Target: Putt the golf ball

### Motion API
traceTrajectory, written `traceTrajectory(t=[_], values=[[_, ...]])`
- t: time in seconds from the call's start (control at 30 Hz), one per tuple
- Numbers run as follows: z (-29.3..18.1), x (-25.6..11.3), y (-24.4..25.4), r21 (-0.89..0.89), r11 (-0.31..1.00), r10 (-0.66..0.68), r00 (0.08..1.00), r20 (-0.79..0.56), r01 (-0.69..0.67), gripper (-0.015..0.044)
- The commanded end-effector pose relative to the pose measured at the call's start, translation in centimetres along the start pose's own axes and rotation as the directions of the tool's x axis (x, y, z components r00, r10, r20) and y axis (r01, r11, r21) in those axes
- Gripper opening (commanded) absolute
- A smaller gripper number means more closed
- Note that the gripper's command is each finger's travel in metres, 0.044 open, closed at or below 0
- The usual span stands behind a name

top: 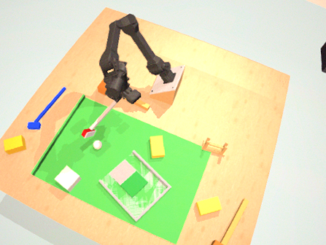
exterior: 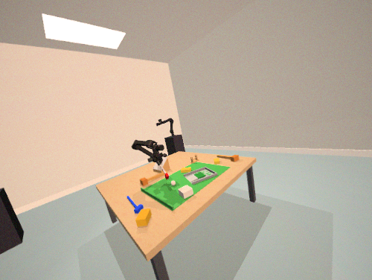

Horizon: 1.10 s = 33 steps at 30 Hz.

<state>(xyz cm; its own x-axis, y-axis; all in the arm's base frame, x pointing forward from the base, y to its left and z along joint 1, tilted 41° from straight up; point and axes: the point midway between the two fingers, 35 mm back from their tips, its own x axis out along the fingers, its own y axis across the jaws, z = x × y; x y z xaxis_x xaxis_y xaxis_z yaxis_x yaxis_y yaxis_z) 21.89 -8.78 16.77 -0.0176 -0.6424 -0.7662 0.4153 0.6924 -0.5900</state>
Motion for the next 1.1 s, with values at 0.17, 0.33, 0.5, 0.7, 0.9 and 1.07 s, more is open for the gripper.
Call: traceTrajectory(t=[0.17, 0.33, 0.5, 0.7, 0.9, 1.07], values=[[-0.4, 0.3, -1.2, 0.071, 0.997, -0.018, 1.000, 0.004, 0.018, 0.0000], [-0.3, 2.1, -1.2, 0.072, 0.997, -0.018, 1.000, 0.004, 0.018, 0.0000], [-0.4, 3.8, -1.4, 0.072, 0.997, -0.020, 1.000, 0.006, 0.020, 0.0000], [-0.3, 4.4, -1.3, 0.072, 0.997, -0.020, 1.000, 0.006, 0.019, 0.0000], [-0.3, 5.4, -1.4, 0.072, 0.997, -0.020, 1.000, 0.006, 0.019, 0.0000], [-0.3, 6.2, -1.4, 0.072, 0.997, -0.020, 1.000, 0.006, 0.020, 0.0000]])
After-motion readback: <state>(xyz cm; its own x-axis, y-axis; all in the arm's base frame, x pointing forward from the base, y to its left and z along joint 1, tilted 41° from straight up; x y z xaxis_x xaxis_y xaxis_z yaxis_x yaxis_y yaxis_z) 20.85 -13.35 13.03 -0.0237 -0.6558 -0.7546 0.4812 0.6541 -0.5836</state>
